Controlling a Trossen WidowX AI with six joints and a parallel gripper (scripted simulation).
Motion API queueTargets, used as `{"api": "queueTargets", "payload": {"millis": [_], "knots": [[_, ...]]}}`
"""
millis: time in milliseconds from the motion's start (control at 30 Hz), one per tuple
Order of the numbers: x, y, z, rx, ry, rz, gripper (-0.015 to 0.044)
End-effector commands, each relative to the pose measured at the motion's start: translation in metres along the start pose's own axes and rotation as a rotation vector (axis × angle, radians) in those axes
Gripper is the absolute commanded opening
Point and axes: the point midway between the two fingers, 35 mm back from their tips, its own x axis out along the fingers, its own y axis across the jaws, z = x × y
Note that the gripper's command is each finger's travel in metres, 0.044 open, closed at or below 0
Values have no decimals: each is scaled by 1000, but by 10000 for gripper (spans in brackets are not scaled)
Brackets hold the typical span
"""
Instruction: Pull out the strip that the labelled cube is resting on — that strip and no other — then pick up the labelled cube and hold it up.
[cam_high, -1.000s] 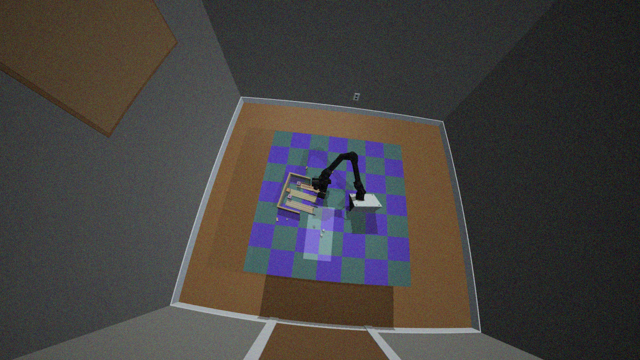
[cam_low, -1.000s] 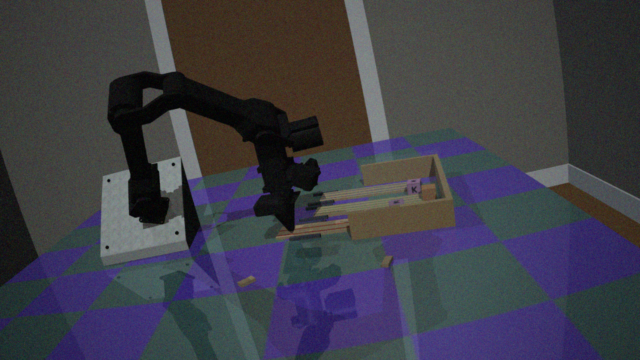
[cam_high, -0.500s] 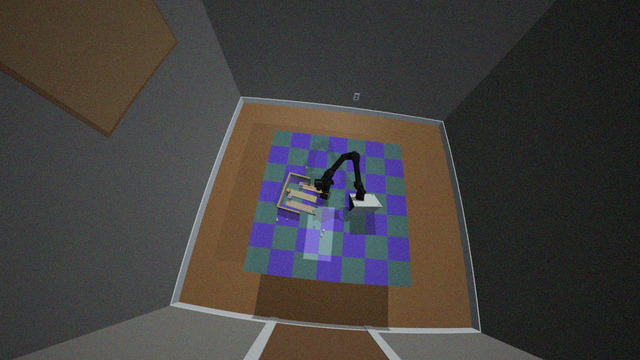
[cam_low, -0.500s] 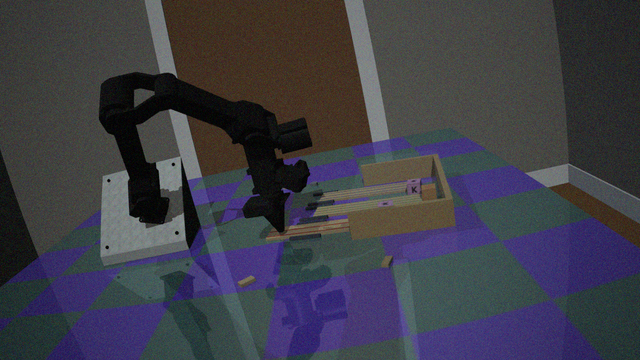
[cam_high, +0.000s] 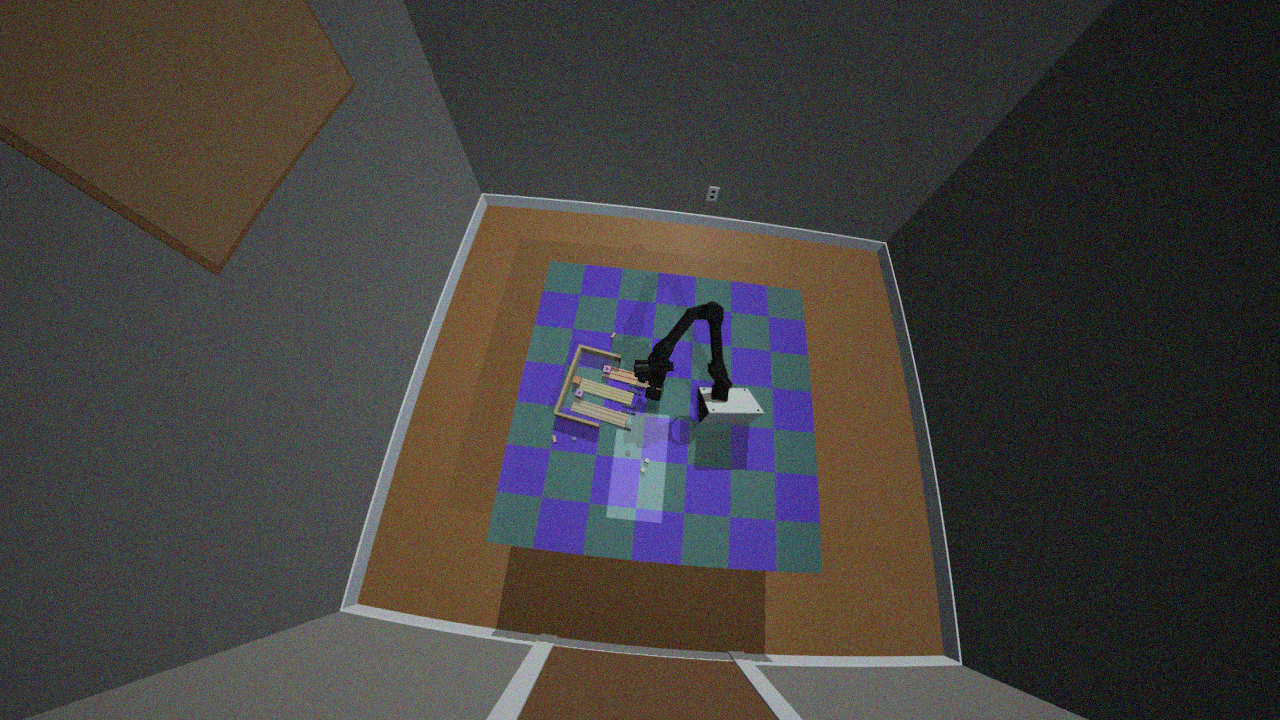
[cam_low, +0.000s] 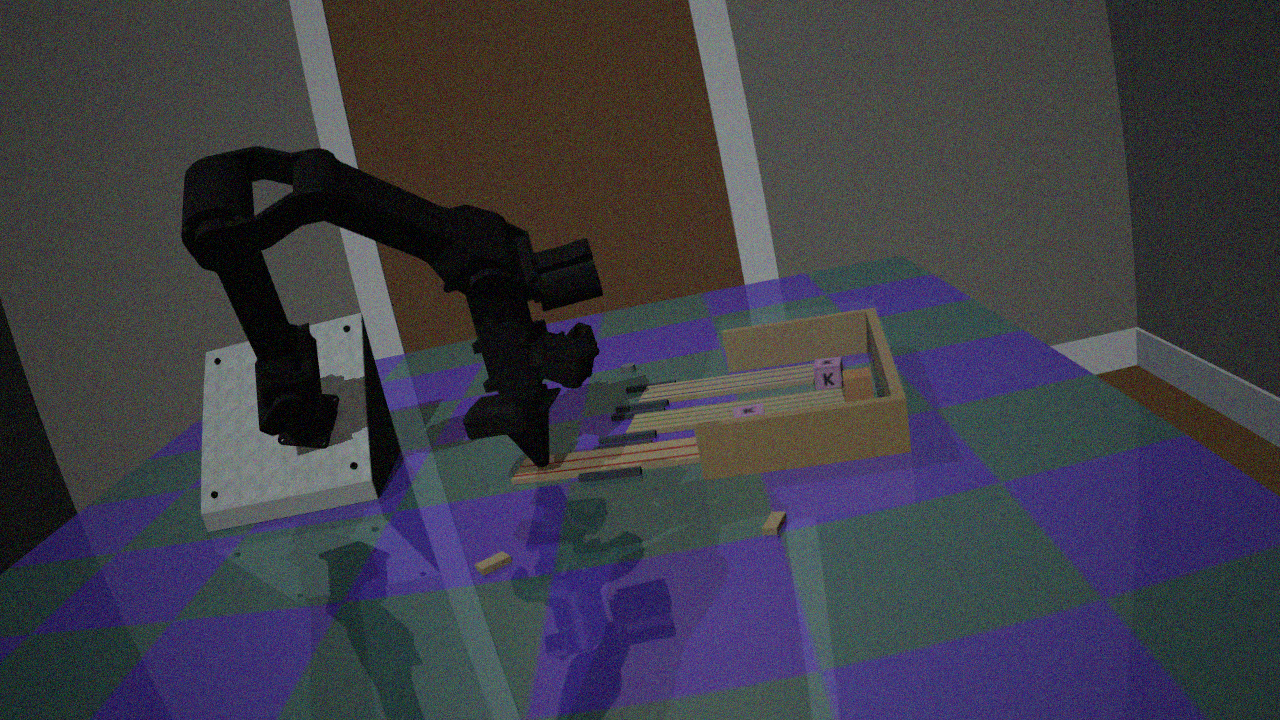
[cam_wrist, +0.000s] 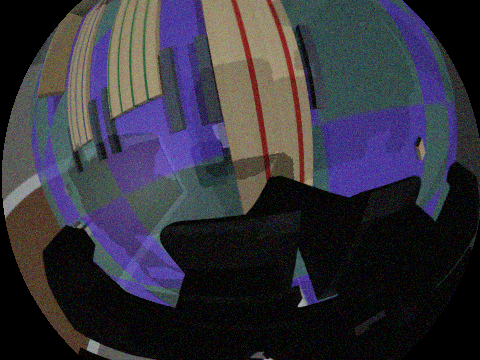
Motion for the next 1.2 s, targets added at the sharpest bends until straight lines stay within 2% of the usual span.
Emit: {"api": "queueTargets", "payload": {"millis": [0, 1167], "knots": [[5, -1, -13, -7, 24, -9, 0], [4, -1, -65, -9, 26, -9, 0]]}}
